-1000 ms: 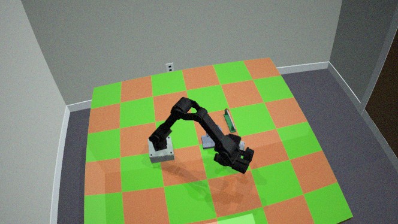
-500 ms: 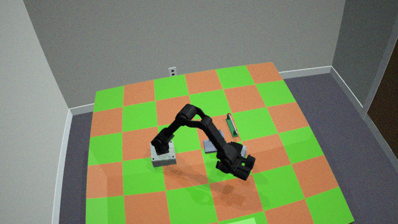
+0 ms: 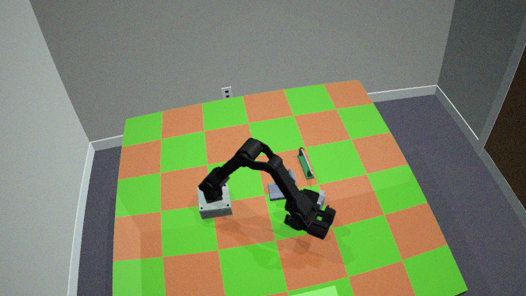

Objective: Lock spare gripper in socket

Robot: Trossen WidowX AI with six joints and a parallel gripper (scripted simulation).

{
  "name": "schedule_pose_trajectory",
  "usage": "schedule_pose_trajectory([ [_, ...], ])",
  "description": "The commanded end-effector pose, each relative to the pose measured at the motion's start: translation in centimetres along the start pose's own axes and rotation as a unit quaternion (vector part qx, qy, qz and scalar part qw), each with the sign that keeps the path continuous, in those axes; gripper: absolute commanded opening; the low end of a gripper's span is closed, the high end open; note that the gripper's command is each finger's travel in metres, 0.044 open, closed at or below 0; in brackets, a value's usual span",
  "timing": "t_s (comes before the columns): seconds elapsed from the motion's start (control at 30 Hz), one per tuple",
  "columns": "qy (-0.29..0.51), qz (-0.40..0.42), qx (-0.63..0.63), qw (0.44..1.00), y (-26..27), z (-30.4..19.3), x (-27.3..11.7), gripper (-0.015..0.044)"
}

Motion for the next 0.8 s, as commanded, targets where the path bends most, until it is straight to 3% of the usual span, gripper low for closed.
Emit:
schedule_pose_trajectory([
  [0.0,-0.002,0.001,0.005,1.000,0.1,-0.3,0.2,0.0414],
  [0.27,-0.002,0.001,0.005,1.000,0.1,-0.3,0.2,0.0204],
  [0.5,-0.002,0.001,0.005,1.000,0.1,-0.3,0.2,0.0157],
  [0.7,-0.001,0.001,0.005,1.000,0.0,1.0,-0.6,0.0000],
  [0.77,-0.001,0.001,0.004,1.000,0.0,2.1,-1.2,0.0000],
])
Point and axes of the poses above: the point midway between the two fingers, 35 mm back from their tips, its own x axis out along the fingers, its own y axis across the jaws, z = x × y, the point moved 6 cm from there along -x, back along the fingers, and after that the axes turned 9 degrees about x, right-handed, at the moved point
